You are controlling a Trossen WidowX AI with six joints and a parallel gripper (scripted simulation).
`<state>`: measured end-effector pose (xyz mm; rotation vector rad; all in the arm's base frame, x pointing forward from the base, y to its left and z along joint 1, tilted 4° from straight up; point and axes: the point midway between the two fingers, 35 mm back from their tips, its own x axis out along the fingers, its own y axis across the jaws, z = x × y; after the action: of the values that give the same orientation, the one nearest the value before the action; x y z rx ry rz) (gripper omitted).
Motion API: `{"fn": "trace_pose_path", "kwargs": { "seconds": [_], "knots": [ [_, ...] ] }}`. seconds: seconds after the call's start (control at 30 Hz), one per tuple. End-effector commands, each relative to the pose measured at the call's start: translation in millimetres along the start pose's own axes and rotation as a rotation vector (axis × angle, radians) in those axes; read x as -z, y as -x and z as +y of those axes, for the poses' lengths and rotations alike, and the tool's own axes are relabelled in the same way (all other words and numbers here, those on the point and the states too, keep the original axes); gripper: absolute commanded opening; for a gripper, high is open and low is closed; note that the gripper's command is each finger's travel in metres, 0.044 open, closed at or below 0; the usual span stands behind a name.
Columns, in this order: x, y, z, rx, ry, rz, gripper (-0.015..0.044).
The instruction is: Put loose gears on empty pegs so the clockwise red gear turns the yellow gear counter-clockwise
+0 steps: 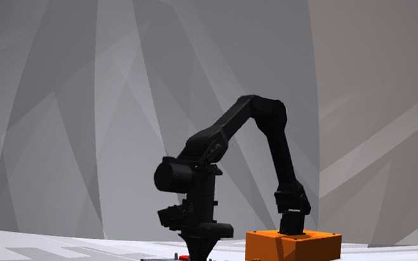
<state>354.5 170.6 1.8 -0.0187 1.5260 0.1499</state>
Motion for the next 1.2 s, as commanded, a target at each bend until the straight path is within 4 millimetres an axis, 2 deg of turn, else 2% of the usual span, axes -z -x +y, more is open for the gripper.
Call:
{"fn": "trace_pose_path", "kwargs": {
  "seconds": [0.0, 1.17],
  "knots": [
    [-5.2, 12.2, 0.4, 0.003, -0.014, -0.022, 0.0],
    [-8.5, 100.9, 2.6, 0.0, 0.01, 0.011, 0.0]
  ]
}}
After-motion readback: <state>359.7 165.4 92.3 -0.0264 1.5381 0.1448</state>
